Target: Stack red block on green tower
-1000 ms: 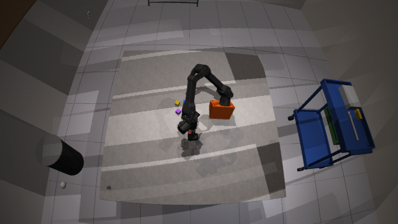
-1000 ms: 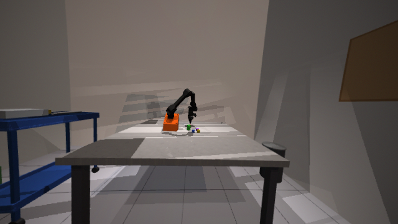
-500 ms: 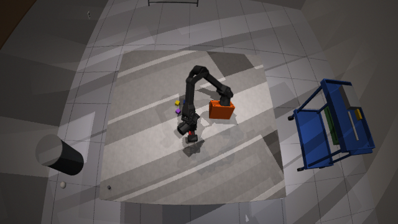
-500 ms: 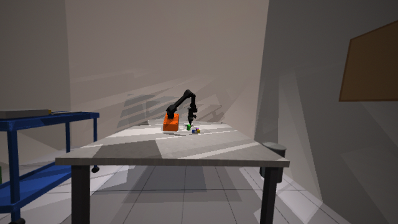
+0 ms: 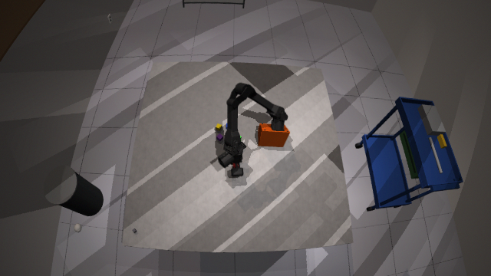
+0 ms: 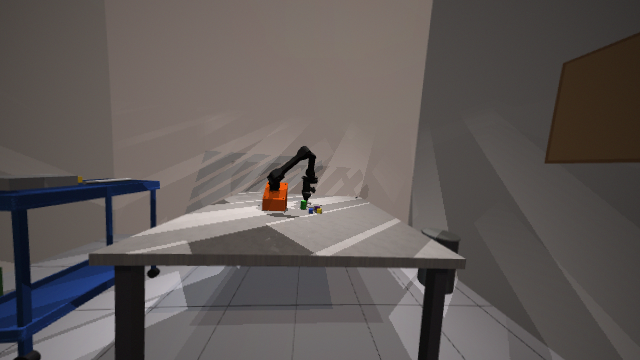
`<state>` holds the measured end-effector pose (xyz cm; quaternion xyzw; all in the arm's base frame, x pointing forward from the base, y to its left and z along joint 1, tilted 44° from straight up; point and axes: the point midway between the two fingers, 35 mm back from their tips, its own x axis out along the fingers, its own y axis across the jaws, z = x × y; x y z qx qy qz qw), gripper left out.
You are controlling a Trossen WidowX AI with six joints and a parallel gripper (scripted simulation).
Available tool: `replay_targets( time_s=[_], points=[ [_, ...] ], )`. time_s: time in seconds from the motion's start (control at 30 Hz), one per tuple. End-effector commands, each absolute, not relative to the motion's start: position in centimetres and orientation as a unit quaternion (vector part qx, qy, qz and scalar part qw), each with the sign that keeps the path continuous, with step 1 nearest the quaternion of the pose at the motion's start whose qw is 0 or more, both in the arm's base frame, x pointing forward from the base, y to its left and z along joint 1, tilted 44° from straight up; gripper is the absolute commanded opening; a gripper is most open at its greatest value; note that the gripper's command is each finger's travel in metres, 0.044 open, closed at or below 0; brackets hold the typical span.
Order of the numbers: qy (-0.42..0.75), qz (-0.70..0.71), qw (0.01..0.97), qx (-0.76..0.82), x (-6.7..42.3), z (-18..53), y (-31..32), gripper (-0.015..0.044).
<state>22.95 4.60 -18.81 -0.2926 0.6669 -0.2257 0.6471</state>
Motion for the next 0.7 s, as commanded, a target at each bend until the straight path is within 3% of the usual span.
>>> replay_targets(
  time_s=[0.0,0.6,0.67],
  points=[
    [0.668,-0.226,0.643,-0.299,22.62,-19.30,3.94,0.0440],
    [0.668,-0.226,0.643,-0.299,22.61,-19.27,3.96,0.0440],
    [0.668,-0.226,0.643,-0.299,22.61,-19.27,3.96,0.0387]
  ],
)
